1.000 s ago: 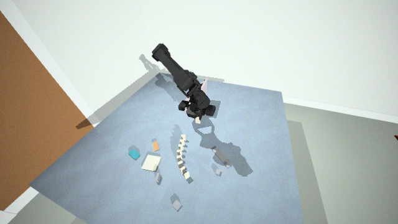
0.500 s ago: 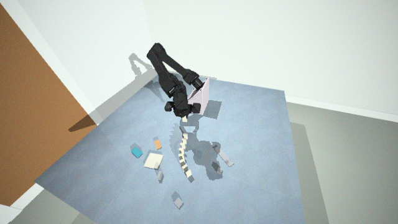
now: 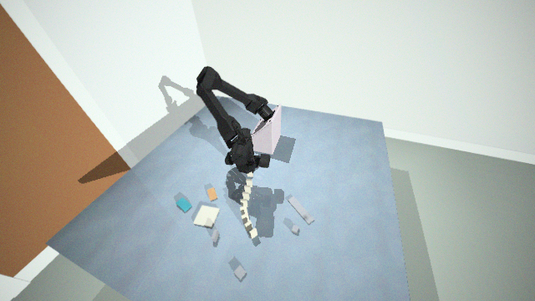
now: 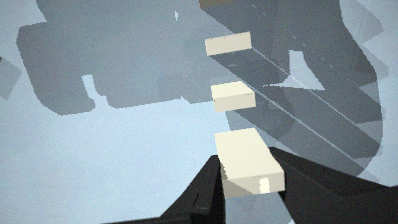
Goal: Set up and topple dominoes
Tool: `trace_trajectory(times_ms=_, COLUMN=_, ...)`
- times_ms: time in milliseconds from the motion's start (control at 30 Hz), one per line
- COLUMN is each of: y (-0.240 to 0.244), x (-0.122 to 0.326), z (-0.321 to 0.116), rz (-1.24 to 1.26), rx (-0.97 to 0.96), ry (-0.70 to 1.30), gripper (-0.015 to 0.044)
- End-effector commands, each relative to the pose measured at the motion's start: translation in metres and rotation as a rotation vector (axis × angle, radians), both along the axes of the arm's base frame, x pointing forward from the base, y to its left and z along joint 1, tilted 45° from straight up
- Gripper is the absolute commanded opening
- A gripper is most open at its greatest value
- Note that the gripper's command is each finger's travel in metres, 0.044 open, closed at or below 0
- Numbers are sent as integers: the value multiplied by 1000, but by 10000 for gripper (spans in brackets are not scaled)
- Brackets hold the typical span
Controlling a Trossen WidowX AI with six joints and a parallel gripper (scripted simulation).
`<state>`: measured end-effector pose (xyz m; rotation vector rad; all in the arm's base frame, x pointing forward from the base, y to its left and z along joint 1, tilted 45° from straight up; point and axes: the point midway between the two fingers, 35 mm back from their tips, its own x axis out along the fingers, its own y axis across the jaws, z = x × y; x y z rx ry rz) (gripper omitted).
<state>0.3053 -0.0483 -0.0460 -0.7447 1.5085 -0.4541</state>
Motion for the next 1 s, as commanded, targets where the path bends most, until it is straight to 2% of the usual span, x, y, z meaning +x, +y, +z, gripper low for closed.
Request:
trace_trajectory(times_ms=0, y=-14, x=-4, z=-12, rz=3, rx=-10, ry=8, gripper=107)
trace_trajectory(times_ms=200, y=-35, x=-8, z=-30, rz=1, rx=-19, ry=9, gripper=107)
trace_trajectory(times_ms=567, y=-36, x=-8, z=-30, rz=1, rx=-19, ry=9, gripper=107)
trace_trajectory(times_ms=967, y=-36, x=-8, z=-30, rz=1, rx=-19, ry=9, gripper=422)
